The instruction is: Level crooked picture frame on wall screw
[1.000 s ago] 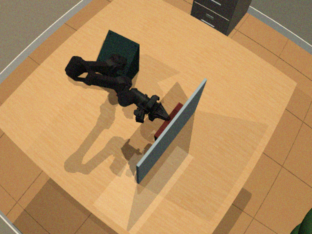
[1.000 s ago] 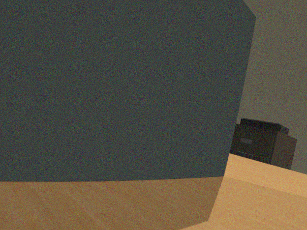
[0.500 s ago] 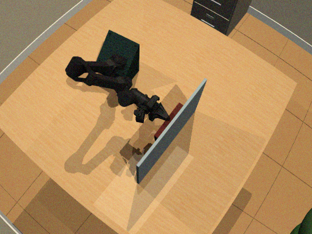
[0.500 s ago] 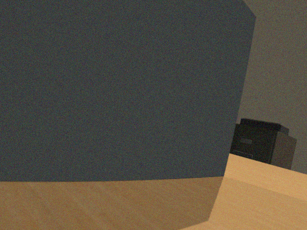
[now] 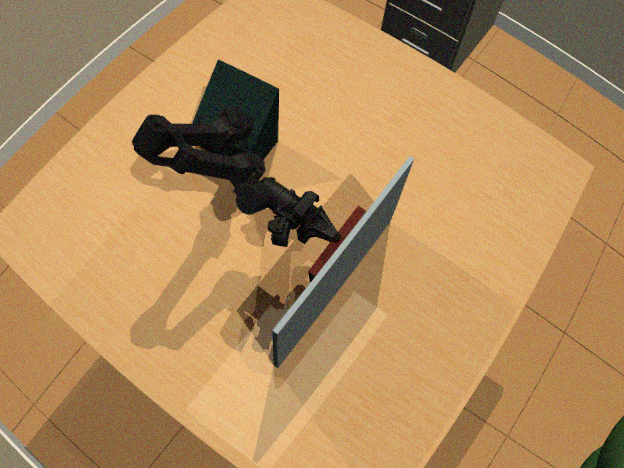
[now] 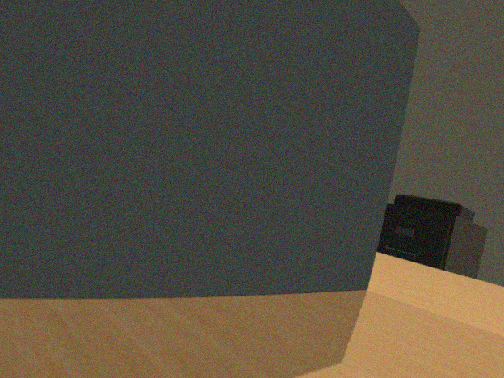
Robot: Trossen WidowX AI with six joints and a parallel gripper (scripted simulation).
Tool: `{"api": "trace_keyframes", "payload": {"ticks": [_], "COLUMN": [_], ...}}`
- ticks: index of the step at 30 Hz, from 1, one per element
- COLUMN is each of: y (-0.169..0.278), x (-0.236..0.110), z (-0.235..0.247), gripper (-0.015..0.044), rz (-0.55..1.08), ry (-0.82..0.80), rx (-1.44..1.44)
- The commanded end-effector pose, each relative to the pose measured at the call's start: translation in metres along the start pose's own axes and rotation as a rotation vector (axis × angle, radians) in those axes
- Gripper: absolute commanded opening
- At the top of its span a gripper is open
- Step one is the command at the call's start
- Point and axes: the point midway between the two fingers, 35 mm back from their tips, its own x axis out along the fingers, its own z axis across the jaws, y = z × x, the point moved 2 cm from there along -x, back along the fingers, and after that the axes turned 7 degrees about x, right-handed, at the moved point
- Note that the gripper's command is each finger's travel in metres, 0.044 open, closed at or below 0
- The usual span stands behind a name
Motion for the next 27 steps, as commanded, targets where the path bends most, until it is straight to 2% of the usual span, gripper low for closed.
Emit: {"api": "trace_keyframes", "payload": {"ticks": [1,27], "y": [0.0005,0.0003], "x": [-0.0001,0.0001], "z": [-0.0003,-0.0024], "gripper": [0.0000,0.0000], "rz": [0.006,0.002], "ry": [-0.007,0.000], "rx": [-0.004,-0.086]}}
